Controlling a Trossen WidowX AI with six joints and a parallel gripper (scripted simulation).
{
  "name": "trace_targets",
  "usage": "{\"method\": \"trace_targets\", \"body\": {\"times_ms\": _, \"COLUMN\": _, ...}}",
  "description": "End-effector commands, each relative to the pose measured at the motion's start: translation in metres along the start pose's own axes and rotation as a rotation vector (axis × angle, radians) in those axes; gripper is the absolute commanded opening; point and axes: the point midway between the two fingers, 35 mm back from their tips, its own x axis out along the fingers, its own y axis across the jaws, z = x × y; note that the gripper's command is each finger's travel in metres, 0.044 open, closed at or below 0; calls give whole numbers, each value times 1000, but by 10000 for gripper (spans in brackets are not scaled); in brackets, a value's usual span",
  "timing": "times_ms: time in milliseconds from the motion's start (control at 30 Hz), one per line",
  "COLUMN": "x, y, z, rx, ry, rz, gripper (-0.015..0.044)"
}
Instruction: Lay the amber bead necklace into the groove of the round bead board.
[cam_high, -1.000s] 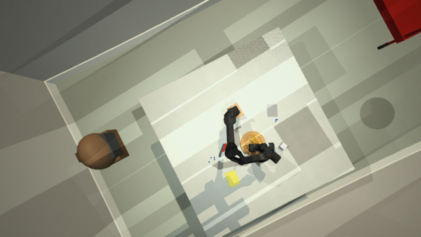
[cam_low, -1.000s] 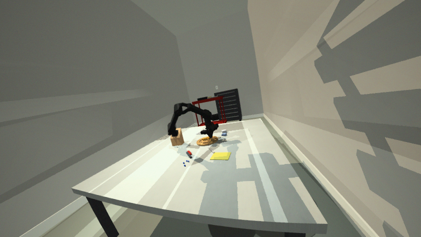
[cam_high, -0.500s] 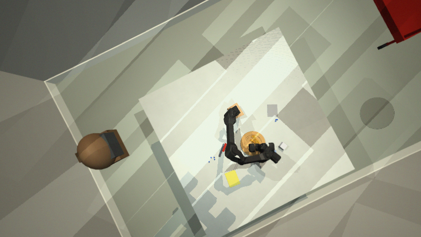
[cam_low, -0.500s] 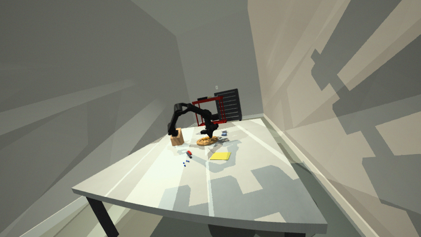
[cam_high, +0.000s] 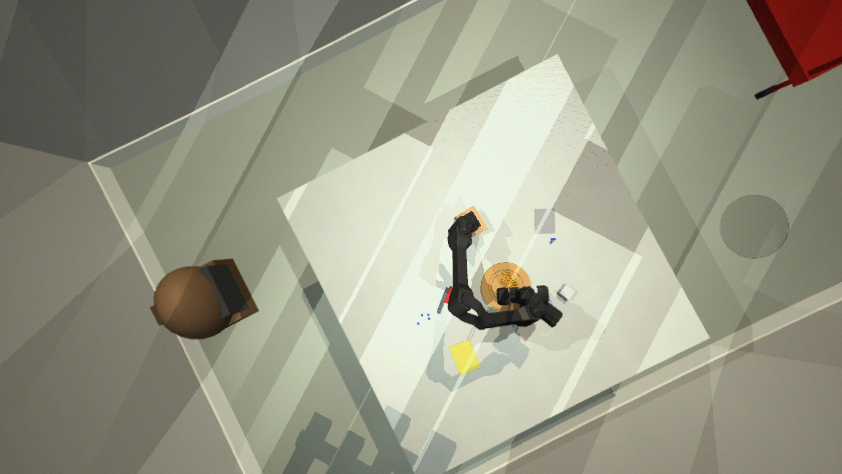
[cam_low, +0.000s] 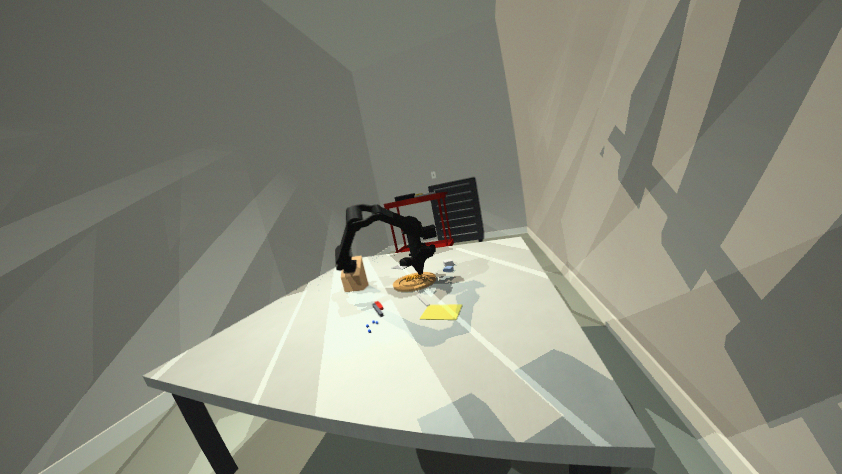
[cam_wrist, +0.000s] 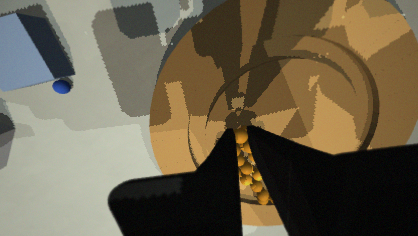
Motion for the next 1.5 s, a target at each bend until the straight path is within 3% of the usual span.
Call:
{"method": "trace_targets", "body": {"times_ms": 0, "x": -1, "y": -12, "z": 3, "rx": 4, "ry": -2, "rz": 3, "gripper": 0}}
{"method": "trace_targets", "body": {"times_ms": 867, "x": 0, "y": -95, "z": -3, "rx": 2, "ry": -2, "rz": -2, "gripper": 0}}
{"method": "trace_targets", "body": {"times_ms": 1467, "x": 16, "y": -97, "z": -4, "rx": 2, "ry": -2, "rz": -4, "gripper": 0}}
